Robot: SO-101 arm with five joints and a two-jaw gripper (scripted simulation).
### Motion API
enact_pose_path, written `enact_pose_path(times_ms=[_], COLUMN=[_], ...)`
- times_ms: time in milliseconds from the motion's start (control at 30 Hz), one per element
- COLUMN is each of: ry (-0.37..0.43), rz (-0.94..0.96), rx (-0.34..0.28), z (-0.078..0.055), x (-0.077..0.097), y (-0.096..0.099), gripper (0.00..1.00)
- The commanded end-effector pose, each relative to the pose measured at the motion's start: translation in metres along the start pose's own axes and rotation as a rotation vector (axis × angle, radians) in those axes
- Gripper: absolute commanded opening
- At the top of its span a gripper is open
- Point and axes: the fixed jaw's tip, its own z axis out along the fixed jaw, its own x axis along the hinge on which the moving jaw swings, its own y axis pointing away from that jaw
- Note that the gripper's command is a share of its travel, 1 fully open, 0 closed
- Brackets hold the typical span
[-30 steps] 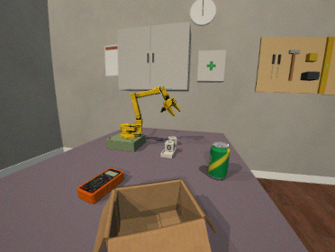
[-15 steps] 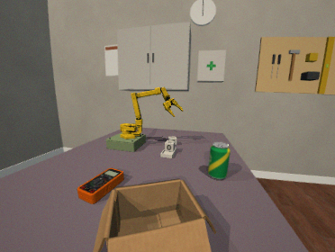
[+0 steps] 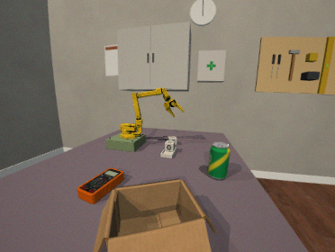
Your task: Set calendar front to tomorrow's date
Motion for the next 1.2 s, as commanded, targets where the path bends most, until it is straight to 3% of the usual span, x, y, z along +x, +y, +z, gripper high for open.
enact_pose_path(times_ms=[0,300,733,1167], ry=[-0.009,-0.015,-0.02,-0.022], rz=[0.158,0.491,0.813,1.023], rx=[0.002,-0.005,-0.013,-0.02], z=[0.002,0.005,0.007,0.009], x=[-0.005,-0.012,-0.018,-0.022], y=[-0.002,-0.002,-0.003,-0.003], gripper=[0.35,0.35,0.35,0.35])
